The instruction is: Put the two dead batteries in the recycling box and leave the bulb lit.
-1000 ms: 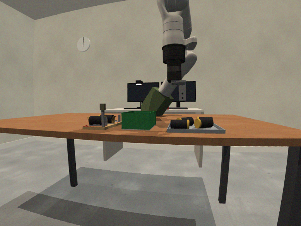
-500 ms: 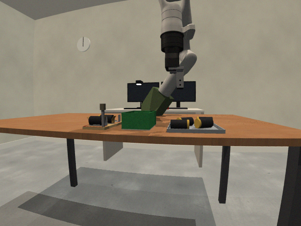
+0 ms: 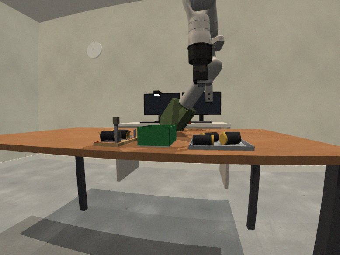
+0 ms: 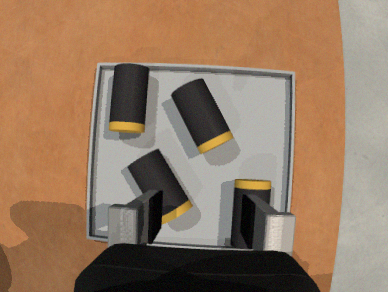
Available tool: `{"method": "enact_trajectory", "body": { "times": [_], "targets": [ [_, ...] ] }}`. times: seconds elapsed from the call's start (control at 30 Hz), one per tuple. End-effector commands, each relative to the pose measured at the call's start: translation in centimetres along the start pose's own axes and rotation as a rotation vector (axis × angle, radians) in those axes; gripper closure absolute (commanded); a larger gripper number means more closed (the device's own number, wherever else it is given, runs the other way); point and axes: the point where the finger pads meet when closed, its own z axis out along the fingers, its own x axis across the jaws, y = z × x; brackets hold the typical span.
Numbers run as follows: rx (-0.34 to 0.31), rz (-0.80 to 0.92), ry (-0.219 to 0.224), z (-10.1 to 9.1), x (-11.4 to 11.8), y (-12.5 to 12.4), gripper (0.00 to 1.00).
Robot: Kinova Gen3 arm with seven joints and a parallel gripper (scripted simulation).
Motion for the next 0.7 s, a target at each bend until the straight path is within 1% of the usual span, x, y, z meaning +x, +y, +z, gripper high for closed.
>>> {"method": "enact_trajectory", "body": {
  "times": [0.0, 0.13, 0.33, 0.67],
  "targets": [
    [-0.013, 0.007, 0.003, -0.6, -1.8, 0.3, 0.10],
    [-0.013, 0.007, 0.003, -0.6, -3.3, -0.1, 0.10],
    [-0.013, 0.007, 0.003, -0.5, -3.9, -0.3, 0.10],
    [-0.013, 0.002, 0.003, -0.5, -4.0, -0.3, 0.10]
  ]
}}
